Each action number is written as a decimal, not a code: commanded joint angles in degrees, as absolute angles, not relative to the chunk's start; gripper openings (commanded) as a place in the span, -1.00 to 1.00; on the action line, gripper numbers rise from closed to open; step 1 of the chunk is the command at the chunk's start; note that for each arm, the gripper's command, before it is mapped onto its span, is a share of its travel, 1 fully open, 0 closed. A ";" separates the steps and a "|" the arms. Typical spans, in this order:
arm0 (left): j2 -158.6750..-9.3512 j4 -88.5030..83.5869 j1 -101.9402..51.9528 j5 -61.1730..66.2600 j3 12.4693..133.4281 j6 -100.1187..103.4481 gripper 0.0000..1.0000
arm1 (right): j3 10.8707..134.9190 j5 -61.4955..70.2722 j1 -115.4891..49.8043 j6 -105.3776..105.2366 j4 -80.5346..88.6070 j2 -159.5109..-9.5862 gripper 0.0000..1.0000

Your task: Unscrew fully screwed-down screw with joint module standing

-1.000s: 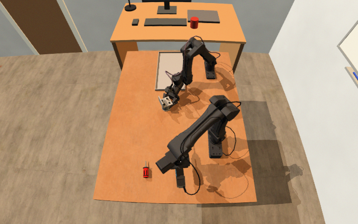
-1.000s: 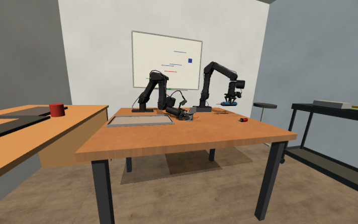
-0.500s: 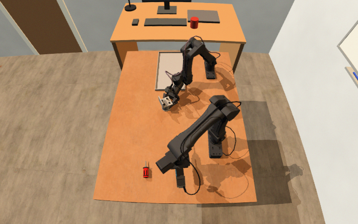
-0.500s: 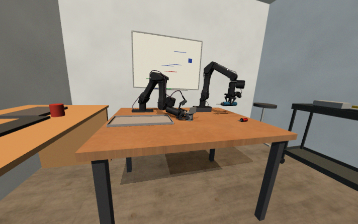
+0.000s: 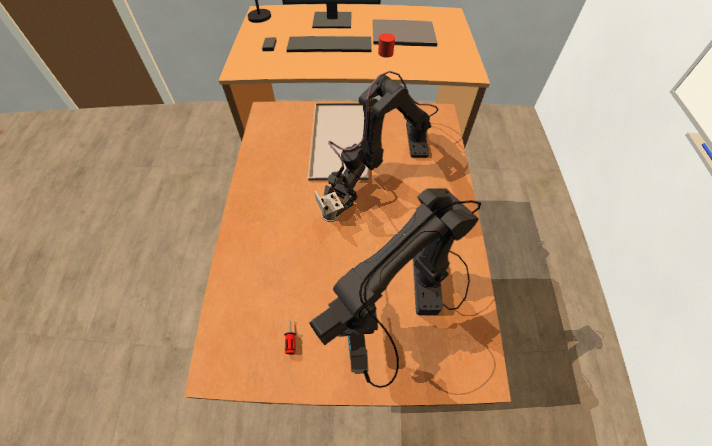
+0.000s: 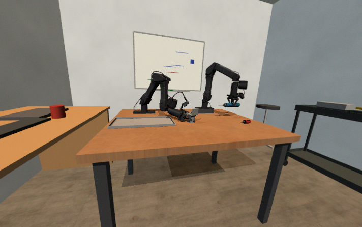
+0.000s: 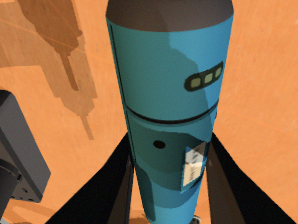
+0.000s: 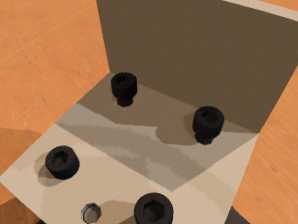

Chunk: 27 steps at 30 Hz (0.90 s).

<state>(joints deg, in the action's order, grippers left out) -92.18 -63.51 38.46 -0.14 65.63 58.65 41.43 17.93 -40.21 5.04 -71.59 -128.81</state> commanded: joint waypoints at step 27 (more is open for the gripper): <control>-78.84 -48.53 22.09 -0.35 56.22 46.93 -0.17 | 40.47 18.16 -40.51 4.68 -70.46 -129.44 0.17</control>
